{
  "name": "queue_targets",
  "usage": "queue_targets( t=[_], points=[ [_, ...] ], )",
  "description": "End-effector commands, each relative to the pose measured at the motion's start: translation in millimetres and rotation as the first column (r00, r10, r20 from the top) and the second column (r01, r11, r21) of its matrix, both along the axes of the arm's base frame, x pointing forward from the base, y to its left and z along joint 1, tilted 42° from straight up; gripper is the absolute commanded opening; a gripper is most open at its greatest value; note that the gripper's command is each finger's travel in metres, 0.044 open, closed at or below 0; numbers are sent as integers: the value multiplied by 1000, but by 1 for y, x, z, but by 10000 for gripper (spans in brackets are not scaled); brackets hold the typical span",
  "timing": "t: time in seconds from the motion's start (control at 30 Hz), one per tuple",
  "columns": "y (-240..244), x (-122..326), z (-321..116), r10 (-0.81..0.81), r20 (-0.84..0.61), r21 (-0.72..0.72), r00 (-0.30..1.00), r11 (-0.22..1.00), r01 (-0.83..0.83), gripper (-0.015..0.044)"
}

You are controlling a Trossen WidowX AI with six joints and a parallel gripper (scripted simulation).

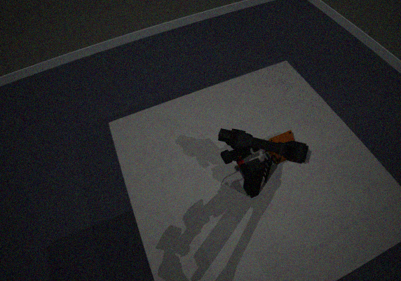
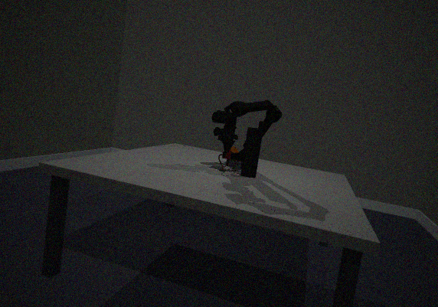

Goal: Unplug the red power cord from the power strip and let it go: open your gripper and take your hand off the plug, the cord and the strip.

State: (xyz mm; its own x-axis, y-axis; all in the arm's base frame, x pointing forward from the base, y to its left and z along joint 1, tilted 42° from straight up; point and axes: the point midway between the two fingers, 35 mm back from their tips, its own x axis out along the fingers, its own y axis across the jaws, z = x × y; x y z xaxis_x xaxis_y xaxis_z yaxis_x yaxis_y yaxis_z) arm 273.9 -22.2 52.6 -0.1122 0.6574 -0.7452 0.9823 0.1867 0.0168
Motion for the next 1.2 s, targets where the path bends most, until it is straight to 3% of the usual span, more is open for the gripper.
queue_targets(
  t=[0.0,0.33,0.5,1.17],
  points=[
    [3,0,2,-9,3,1,1000,1000,9,184],
    [-16,5,-8,-9,4,-2,1000,1000,9,440],
    [-49,10,-29,-9,5,-3,1000,1000,9,440],
    [-49,10,-29,-9,5,-3,1000,1000,9,440]
  ],
)
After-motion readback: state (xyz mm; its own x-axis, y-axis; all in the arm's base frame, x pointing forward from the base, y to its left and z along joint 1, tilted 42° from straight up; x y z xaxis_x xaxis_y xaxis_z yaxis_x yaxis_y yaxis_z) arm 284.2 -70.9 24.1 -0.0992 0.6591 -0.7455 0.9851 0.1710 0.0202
